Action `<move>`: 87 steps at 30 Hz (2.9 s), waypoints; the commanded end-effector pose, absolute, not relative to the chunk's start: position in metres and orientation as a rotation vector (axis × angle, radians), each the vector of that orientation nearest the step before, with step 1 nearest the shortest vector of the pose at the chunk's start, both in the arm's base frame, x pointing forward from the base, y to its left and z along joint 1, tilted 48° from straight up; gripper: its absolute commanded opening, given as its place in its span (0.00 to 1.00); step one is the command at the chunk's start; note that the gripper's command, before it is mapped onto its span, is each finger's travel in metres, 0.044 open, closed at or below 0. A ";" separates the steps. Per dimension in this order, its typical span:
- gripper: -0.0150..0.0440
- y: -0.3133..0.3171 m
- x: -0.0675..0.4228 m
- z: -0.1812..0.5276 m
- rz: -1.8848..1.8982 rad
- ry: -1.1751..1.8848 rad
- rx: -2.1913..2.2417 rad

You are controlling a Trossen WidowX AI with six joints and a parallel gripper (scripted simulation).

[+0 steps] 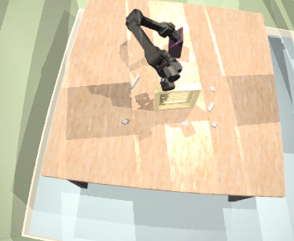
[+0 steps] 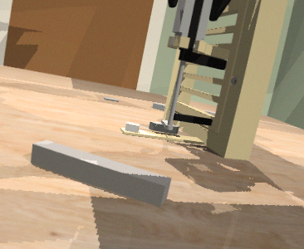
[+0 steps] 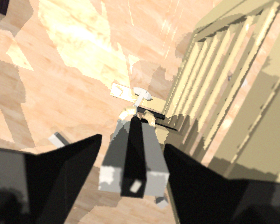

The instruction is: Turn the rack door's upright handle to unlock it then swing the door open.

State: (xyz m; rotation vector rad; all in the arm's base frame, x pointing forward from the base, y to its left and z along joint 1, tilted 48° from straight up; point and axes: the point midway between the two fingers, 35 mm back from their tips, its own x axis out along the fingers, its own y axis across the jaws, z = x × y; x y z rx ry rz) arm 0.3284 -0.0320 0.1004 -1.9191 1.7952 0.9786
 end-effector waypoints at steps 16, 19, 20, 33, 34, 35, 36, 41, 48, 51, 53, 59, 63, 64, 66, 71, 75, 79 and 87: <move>0.51 -0.031 0.329 0.099 0.989 1.792 -1.920; 0.48 -0.031 0.329 0.099 0.989 1.792 -1.920; 0.46 -0.031 0.329 0.099 0.989 1.792 -1.920; 0.32 -0.031 0.329 0.099 0.989 1.792 -1.920; 0.31 -0.031 0.329 0.099 0.989 1.792 -1.920; 0.29 -0.031 0.329 0.099 0.989 1.792 -1.920; 0.29 -0.031 0.329 0.099 0.989 1.792 -1.920; 0.29 -0.031 0.327 0.099 0.956 1.796 -1.902; 0.29 -0.030 0.322 0.098 0.812 1.813 -1.818; 0.29 -0.029 0.319 0.097 0.750 1.817 -1.781; 0.29 -0.029 0.317 0.097 0.710 1.820 -1.756; 0.29 -0.027 0.310 0.095 0.599 1.823 -1.685; 0.29 -0.025 0.305 0.094 0.529 1.823 -1.639; 0.29 -0.025 0.303 0.093 0.512 1.823 -1.627; 0.29 -0.023 0.300 0.092 0.478 1.822 -1.604; 0.29 -0.020 0.292 0.089 0.396 1.818 -1.547; 0.29 -0.018 0.285 0.087 0.338 1.814 -1.505; 0.29 -0.014 0.278 0.083 0.279 1.808 -1.462; 0.29 -0.007 0.264 0.076 0.172 1.794 -1.380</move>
